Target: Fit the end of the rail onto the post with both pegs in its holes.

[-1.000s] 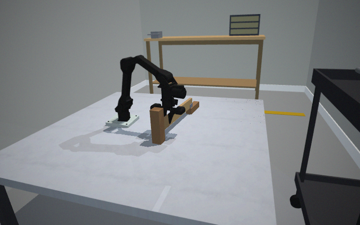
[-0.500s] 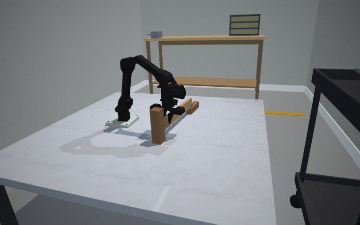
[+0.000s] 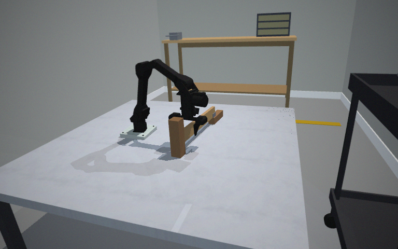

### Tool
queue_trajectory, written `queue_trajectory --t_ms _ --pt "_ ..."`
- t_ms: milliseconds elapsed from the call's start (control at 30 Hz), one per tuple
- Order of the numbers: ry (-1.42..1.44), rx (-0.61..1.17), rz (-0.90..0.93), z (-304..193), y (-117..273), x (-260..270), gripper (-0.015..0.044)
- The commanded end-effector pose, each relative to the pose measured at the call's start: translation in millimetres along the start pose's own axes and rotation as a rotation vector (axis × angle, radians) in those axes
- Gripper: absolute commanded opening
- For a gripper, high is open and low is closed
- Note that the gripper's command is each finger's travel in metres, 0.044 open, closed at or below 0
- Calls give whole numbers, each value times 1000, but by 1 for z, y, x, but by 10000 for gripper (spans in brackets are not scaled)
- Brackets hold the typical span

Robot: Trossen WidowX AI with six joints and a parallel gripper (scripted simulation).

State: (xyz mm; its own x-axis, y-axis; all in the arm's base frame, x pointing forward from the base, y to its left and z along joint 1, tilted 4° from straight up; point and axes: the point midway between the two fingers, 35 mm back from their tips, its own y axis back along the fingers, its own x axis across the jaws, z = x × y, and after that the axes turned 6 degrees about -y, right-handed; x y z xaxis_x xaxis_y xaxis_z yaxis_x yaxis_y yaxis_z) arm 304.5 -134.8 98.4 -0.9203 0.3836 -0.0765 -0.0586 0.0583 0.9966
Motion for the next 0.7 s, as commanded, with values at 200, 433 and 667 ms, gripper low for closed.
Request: queue_trajectory --t_ms 200,433,667 --pt "0 1 -3 7 7 0 440" --pt "2 -1 -9 30 30 4 440" --pt "2 -1 -9 30 30 4 440"
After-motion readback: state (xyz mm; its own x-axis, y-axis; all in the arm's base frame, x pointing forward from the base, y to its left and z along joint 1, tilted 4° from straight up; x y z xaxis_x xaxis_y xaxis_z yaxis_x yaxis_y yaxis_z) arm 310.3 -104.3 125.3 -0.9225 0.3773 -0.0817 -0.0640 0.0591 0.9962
